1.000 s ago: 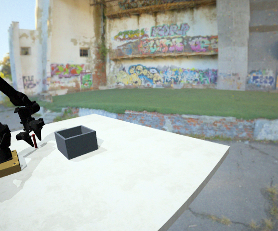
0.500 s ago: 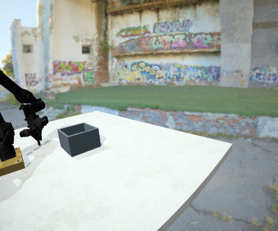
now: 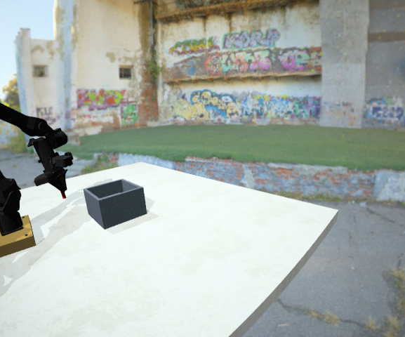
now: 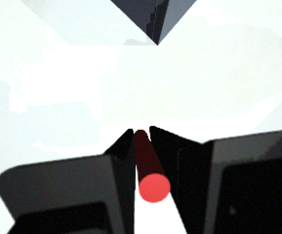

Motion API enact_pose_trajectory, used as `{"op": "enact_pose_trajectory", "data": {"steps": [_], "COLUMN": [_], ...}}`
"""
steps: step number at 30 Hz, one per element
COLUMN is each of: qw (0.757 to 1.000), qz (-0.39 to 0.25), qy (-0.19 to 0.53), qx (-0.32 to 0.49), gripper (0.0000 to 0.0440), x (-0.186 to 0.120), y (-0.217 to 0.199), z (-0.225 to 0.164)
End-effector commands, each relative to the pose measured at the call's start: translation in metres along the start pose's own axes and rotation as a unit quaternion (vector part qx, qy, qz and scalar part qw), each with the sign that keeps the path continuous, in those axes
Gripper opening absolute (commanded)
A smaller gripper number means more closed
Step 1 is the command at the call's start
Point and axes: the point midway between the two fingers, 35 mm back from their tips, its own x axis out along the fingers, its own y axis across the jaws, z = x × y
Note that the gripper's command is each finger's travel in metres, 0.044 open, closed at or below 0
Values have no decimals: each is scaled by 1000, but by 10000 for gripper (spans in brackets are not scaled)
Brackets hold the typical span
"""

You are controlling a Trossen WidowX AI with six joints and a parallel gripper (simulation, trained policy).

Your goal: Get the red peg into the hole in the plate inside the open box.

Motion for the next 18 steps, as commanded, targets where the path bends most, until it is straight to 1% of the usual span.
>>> {"op": "enact_pose_trajectory", "data": {"steps": [1, 8, 18], "qw": [1000, 999, 997], "qz": [6, 6, -8], "qy": [-20, -49, -70], "qx": [-8, -8, 18], "gripper": [0, 0, 0], "x": [-15, -34, -38], "y": [3, 6, -2], "z": [16, 47, 92]}}
